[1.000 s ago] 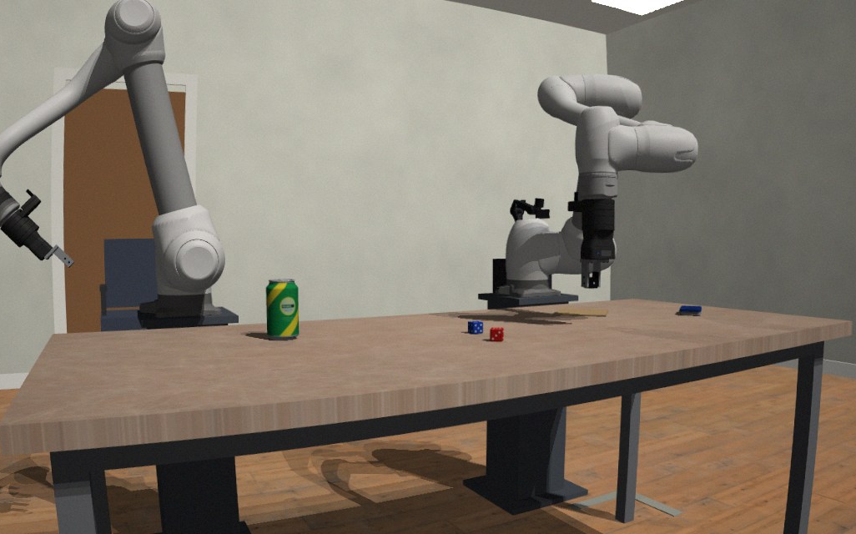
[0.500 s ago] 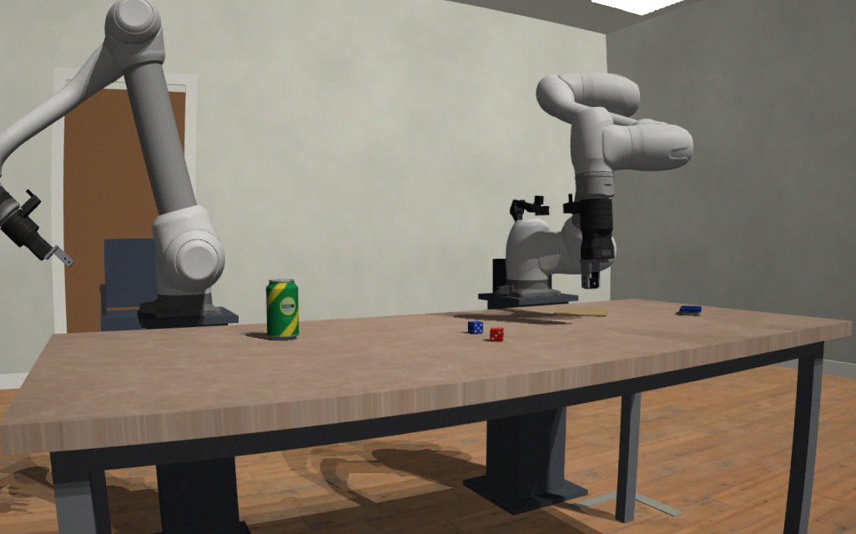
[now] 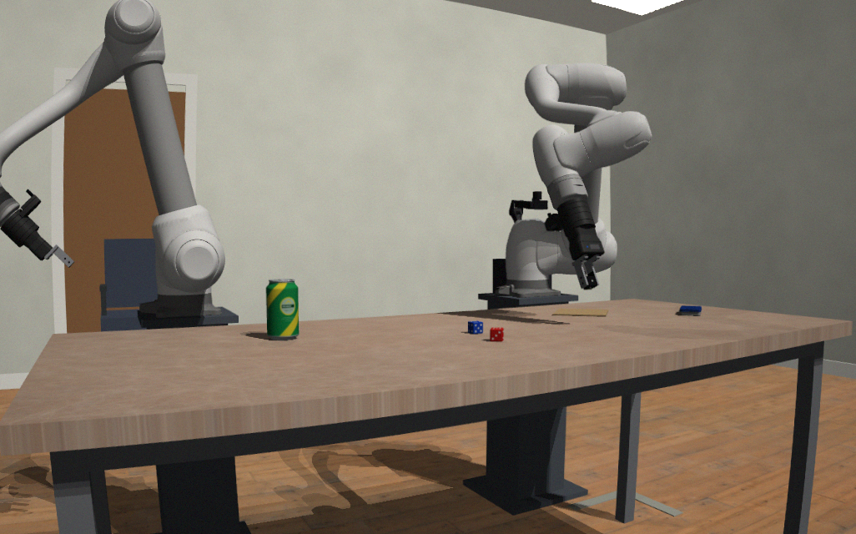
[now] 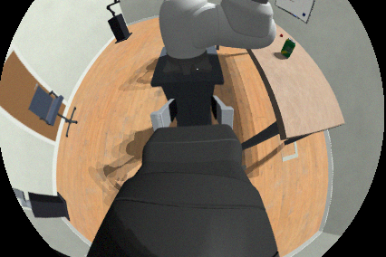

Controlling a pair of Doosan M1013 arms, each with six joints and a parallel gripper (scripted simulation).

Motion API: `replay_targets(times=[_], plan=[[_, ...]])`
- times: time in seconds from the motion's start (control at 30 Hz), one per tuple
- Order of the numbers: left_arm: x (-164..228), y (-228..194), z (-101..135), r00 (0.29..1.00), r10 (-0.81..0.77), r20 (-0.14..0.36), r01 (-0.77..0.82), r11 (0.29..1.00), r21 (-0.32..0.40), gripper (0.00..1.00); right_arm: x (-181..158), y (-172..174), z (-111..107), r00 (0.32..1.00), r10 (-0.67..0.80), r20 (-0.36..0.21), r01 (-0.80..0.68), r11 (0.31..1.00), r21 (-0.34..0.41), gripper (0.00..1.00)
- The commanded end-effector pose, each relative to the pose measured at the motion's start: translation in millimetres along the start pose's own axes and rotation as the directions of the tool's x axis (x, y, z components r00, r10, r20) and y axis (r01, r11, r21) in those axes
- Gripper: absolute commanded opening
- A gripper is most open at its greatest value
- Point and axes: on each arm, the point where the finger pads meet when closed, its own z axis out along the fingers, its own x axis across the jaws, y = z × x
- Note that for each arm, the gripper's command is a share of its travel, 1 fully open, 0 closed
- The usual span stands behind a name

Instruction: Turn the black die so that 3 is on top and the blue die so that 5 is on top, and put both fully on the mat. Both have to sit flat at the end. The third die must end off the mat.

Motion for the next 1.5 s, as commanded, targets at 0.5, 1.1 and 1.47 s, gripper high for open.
replay_targets(times=[0.5,1.1,1.47], plan=[[4,-2,2,0.999,-0.018,-0.032,0.002,0.900,-0.435,0.49,0,0,0,1.000,0.000,0.000,0.000,1.000,-0.001,1.00],[1,-3,1,1.000,-0.016,-0.024,-0.001,0.814,-0.580,0.49,0,0,0,1.000,0.000,0.000,0.000,1.000,-0.001,1.00],[2,-10,15,1.000,-0.017,-0.026,-0.001,0.815,-0.580,0.49,0,0,0,1.000,0.000,0.000,0.000,1.000,-0.001,1.00]])
